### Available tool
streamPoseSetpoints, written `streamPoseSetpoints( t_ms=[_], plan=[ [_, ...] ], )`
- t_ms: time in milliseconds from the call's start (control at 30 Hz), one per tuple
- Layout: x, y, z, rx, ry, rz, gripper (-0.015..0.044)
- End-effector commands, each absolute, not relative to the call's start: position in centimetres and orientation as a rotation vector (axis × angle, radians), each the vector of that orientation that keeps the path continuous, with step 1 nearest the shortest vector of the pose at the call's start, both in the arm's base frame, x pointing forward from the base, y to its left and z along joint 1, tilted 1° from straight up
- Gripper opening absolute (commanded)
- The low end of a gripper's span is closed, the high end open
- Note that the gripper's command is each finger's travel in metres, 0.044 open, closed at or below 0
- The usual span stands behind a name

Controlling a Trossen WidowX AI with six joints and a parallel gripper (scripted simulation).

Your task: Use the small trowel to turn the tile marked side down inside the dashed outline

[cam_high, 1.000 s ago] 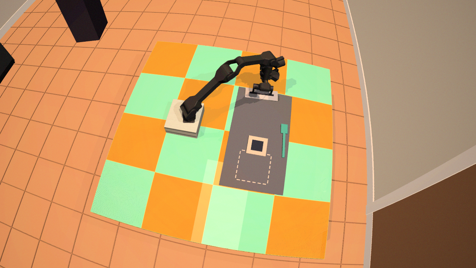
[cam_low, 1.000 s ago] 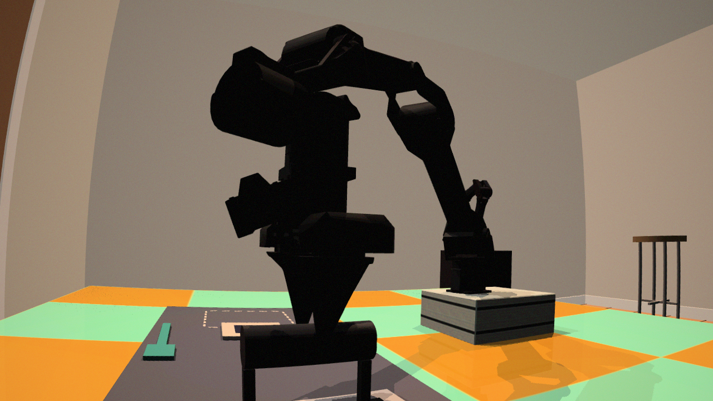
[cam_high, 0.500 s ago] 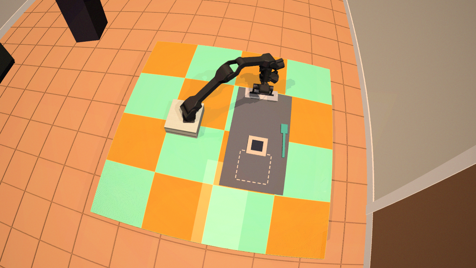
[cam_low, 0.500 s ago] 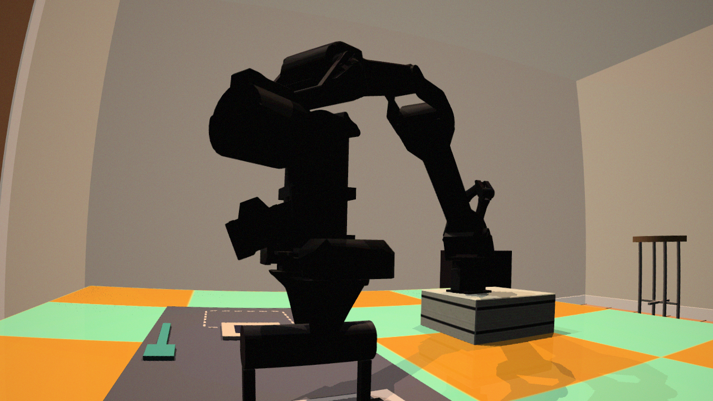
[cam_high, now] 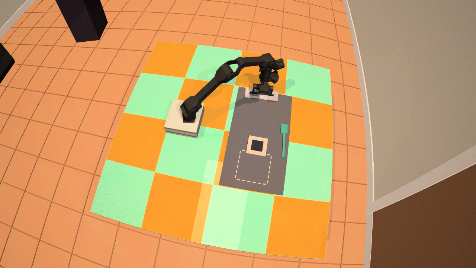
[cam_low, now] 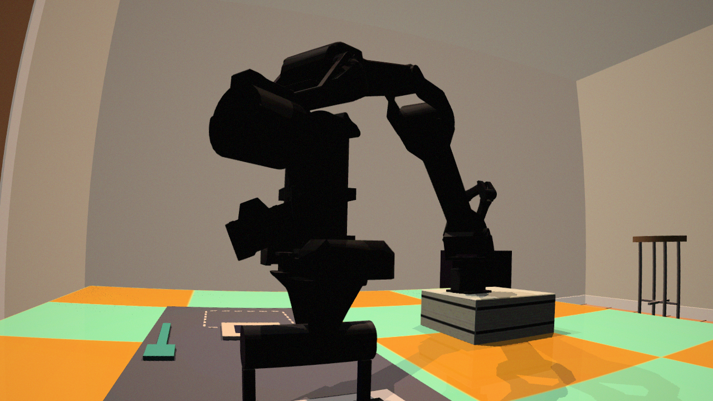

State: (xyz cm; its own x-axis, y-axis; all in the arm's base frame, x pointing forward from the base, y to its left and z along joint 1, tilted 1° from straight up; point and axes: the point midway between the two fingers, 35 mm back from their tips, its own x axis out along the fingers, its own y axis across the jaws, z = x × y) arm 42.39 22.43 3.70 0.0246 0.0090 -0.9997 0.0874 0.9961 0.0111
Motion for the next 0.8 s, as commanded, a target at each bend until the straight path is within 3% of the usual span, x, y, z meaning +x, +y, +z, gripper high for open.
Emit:
streamPoseSetpoints(
  t_ms=[0,767],
  plan=[
    [42.44,22.38,3.66,0.078,1.543,-0.066,0.013],
    [42.44,22.37,3.66,0.469,1.497,-0.447,0.013]
  ],
)
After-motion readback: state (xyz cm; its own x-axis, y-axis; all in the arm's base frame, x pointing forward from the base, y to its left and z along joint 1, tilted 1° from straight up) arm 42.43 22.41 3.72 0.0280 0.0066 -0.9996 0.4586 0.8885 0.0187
